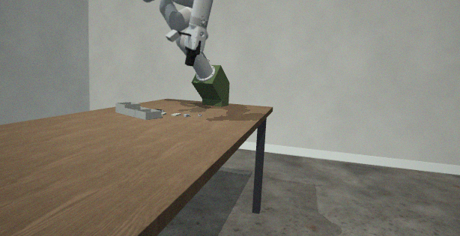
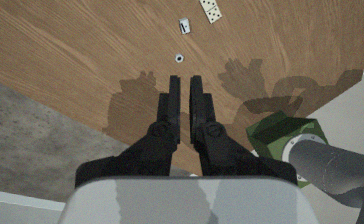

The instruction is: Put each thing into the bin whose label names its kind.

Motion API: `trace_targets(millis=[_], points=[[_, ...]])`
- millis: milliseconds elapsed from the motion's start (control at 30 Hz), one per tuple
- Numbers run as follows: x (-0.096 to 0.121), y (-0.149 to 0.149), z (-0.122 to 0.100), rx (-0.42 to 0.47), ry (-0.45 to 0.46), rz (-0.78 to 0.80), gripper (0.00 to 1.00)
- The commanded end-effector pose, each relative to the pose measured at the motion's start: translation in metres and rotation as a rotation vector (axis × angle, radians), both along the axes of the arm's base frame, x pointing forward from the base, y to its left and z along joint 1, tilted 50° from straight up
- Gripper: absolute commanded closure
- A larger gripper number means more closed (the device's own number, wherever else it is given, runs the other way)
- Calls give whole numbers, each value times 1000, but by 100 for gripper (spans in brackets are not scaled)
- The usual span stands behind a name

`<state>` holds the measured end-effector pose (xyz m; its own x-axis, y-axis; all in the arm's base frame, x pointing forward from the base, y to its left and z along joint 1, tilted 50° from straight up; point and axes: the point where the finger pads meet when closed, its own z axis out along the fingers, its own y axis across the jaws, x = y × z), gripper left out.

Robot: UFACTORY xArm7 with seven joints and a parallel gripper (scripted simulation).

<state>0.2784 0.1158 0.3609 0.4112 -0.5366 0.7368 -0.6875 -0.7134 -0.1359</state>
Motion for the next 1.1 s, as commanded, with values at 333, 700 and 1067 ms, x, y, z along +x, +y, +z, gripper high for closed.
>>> trace_targets(millis=[333, 700, 1067], points=[[-23, -49, -11, -82, 73, 165, 93], [-38, -88, -37, -164, 118, 373, 93], [-36, -107, -67, -269, 110, 613, 93]])
